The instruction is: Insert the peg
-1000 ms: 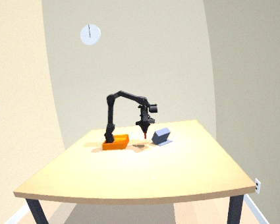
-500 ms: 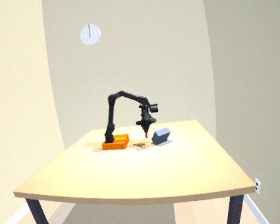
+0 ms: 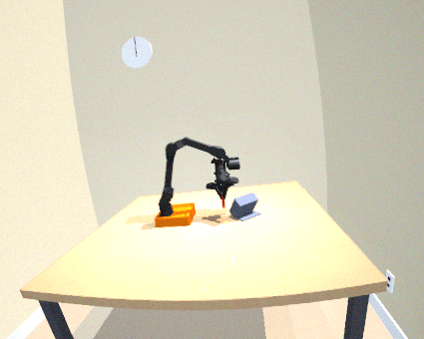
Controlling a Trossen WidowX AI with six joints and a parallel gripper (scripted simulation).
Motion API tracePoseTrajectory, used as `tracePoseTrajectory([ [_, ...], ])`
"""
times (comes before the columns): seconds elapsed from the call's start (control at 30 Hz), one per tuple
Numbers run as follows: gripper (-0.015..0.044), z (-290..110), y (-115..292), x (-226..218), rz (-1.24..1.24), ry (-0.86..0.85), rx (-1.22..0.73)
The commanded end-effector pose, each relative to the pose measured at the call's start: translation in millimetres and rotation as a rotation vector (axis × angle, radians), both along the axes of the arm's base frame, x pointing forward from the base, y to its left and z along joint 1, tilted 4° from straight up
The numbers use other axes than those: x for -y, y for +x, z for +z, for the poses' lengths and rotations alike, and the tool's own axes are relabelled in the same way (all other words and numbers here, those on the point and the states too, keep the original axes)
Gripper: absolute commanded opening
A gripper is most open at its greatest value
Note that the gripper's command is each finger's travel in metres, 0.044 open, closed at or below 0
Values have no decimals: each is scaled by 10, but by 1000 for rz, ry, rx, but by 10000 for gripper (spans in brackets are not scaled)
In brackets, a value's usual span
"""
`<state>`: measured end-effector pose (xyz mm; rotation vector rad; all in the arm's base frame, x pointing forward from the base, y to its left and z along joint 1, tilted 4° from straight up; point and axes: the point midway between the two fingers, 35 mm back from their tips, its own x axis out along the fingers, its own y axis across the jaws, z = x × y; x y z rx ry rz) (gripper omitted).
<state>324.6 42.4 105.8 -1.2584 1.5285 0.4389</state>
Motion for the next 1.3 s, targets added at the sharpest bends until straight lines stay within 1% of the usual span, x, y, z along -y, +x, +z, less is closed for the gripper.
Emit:
tracePoseTrajectory([
  [0.0,0,-16,8,-43,32,-21,-12],
  [1.27,0,-11,29,-552,324,-183,-44],
])
